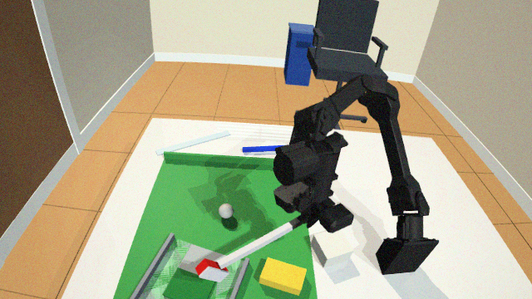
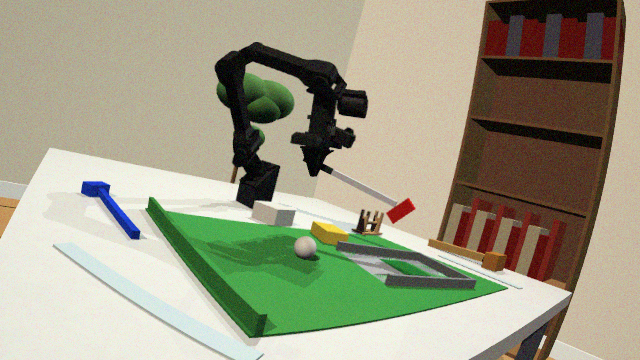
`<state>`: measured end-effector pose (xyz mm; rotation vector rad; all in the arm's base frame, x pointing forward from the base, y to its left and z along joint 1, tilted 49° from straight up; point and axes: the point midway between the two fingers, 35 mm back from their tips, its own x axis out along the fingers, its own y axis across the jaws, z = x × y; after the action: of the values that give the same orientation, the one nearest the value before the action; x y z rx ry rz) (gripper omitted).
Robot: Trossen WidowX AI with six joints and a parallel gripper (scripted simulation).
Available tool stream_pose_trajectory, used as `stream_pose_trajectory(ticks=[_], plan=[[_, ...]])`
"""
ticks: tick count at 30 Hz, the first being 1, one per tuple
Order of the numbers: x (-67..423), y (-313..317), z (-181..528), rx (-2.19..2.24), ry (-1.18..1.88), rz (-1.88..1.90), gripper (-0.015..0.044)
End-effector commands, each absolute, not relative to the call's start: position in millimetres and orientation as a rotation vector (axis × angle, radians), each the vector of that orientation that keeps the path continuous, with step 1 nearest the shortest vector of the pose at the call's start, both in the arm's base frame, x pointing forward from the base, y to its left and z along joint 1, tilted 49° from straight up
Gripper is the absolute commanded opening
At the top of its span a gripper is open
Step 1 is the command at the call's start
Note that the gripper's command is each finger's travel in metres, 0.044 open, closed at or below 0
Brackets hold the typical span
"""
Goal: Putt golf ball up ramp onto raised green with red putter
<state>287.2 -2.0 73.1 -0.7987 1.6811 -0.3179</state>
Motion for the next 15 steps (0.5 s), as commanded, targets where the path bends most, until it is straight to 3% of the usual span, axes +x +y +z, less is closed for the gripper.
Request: stream_pose_trajectory(ticks=[1,15], plan=[[278,-20,94,-0.699,1.627,-0.474,0.0000],[239,-75,160,-0.342,1.381,-0.968,0.0000]])
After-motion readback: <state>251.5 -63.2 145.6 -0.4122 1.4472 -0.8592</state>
